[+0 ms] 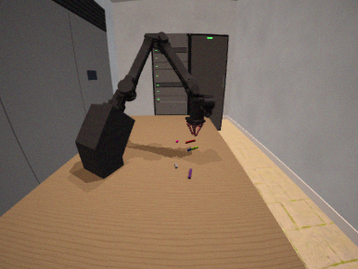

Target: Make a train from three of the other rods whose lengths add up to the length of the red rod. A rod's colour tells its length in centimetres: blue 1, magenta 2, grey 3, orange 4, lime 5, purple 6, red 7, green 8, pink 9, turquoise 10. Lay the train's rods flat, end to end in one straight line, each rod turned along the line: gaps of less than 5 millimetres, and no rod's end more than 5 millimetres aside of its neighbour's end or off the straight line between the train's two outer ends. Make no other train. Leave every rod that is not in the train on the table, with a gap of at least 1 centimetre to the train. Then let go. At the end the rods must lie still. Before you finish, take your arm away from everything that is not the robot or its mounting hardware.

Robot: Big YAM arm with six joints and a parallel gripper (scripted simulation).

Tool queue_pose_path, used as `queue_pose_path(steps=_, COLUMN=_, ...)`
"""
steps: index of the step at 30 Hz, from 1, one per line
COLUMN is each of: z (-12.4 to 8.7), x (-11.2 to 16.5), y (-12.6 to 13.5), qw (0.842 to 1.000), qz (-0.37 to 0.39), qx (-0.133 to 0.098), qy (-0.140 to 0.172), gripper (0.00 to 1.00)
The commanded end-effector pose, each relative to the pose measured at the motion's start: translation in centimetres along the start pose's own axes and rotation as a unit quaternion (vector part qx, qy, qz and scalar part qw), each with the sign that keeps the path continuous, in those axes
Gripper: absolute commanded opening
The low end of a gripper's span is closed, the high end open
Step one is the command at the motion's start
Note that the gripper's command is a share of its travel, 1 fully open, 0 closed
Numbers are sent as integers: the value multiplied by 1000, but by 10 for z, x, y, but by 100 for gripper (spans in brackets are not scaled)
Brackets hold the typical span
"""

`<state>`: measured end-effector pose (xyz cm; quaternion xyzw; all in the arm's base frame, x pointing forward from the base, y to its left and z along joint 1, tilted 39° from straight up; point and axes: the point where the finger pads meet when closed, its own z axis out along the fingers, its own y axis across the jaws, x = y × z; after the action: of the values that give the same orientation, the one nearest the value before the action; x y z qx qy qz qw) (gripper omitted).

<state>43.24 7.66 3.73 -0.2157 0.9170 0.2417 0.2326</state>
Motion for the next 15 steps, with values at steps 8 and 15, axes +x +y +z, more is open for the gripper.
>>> queue_pose_path(steps=8, z=-18, x=-11, y=-6, qw=1000, qz=-14, qx=7, qy=-12, gripper=100)
queue_pose_path(steps=15, z=-18, x=-12, y=-7, qw=1000, qz=-15, qx=7, qy=-13, gripper=100)
